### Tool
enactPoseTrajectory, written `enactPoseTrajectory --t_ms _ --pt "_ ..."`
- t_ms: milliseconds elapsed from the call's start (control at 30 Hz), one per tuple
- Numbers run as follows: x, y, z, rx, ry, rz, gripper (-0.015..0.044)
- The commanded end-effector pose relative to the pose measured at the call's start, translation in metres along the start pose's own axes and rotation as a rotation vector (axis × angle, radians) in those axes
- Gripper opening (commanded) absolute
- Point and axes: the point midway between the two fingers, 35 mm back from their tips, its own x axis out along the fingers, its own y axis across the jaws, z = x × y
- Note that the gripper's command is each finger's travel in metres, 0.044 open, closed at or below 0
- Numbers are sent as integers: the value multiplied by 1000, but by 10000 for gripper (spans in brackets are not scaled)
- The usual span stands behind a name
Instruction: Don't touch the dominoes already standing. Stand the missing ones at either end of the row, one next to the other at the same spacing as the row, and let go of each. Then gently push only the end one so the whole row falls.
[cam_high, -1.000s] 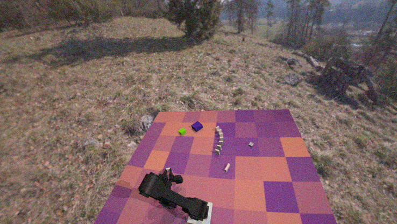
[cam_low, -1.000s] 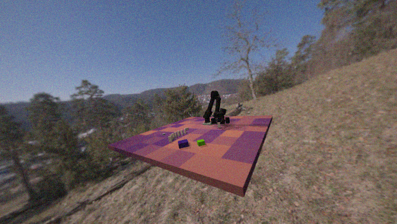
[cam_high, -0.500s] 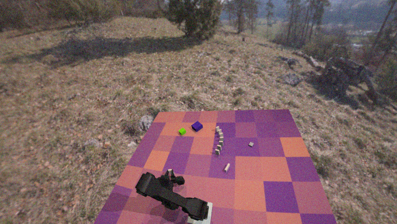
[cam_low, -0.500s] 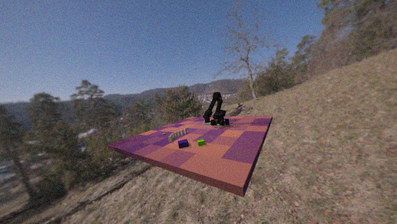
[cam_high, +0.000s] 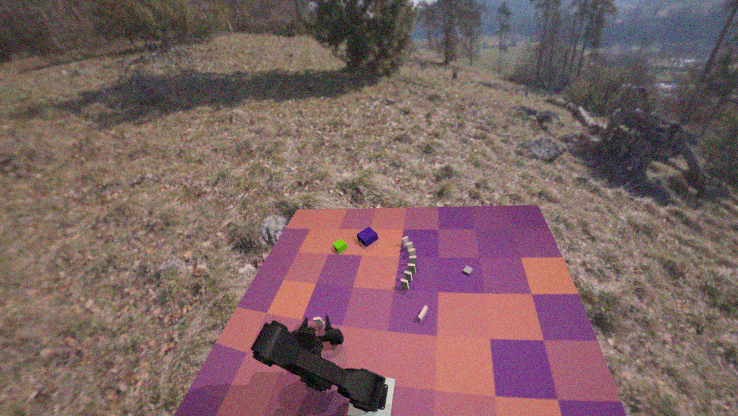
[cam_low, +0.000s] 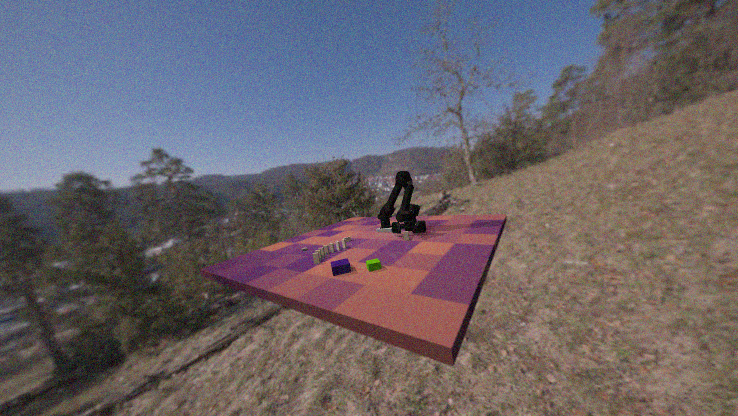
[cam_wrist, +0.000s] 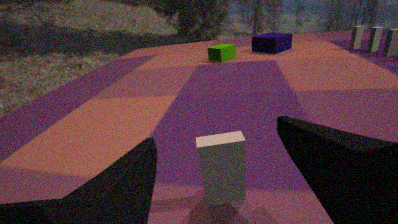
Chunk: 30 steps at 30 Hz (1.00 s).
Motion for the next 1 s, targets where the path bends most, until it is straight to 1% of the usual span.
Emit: enactPoseTrajectory --t_ms 0,133,400,567,667,800,967 --pt "0 -1 0 -2 -2 -3 440" --pt "0 0 4 -2 -2 -3 440" --pt "-4 1 47 1 -1 0 440" --pt "1 8 48 -22 25 14 440" --pt "18 31 42 -86 110 54 440" --pt "42 59 35 -179 290 114 440" --pt "67 62 33 -219 583 138 440"
